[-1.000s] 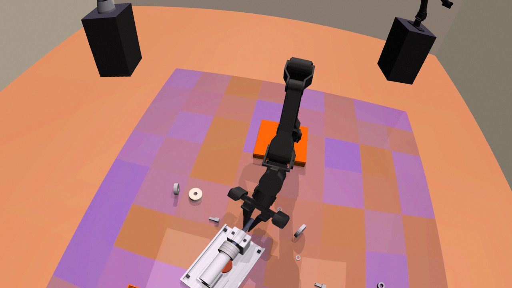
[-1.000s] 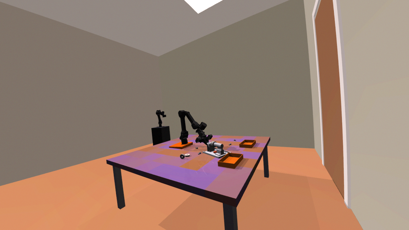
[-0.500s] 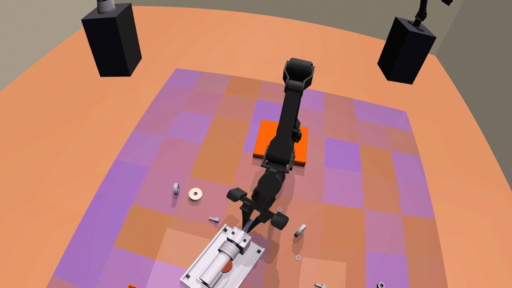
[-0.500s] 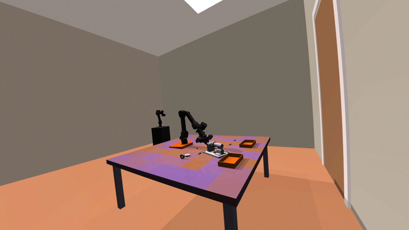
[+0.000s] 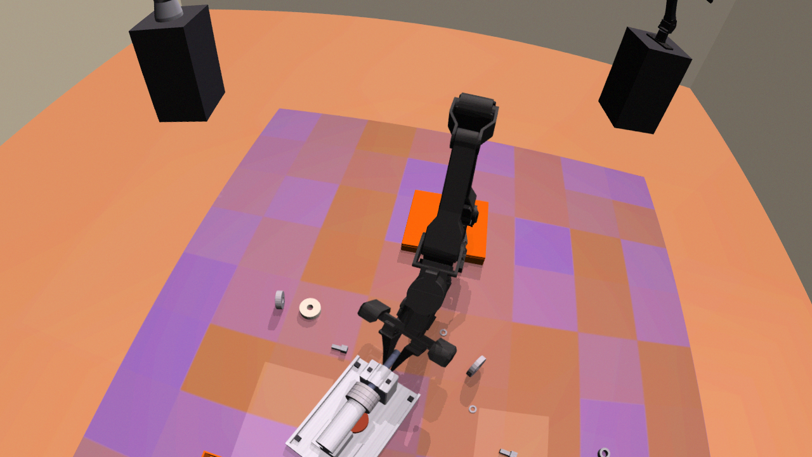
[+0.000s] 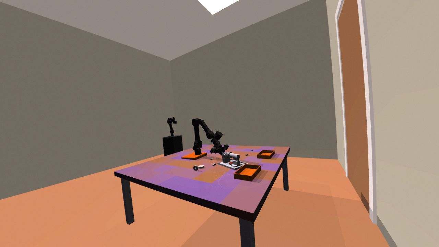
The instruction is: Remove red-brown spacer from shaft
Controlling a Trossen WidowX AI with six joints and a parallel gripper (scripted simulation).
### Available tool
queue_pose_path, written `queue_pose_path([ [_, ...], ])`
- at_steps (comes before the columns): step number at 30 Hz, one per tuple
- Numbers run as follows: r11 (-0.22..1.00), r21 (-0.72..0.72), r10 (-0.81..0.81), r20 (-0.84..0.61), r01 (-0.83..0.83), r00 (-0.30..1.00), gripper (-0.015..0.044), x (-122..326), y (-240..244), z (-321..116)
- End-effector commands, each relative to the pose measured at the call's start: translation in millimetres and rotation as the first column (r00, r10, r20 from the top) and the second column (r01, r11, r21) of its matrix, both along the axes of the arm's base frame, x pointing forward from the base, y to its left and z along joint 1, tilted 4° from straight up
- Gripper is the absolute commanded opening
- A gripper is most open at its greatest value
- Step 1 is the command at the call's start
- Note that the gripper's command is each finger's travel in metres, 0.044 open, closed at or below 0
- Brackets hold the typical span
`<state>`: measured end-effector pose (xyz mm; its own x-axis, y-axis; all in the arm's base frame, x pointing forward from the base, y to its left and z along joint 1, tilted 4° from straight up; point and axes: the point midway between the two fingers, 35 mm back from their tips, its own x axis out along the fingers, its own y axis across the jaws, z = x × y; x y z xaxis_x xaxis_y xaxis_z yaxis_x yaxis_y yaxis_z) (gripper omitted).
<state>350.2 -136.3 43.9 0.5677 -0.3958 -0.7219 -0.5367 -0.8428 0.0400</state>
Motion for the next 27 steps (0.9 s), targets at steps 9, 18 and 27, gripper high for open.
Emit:
queue_pose_path([
  [9,1.000,-0.002,0.003,0.003,-0.003,1.000,0.0000,4.1,-2.2,1.2],
  [18,1.000,0.002,0.000,-0.006,0.000,1.000,0.0131,0.7,-0.3,-0.5],
  [27,1.000,0.001,0.001,-0.005,-0.001,1.000,0.0367,-1.7,1.7,3.5],
])
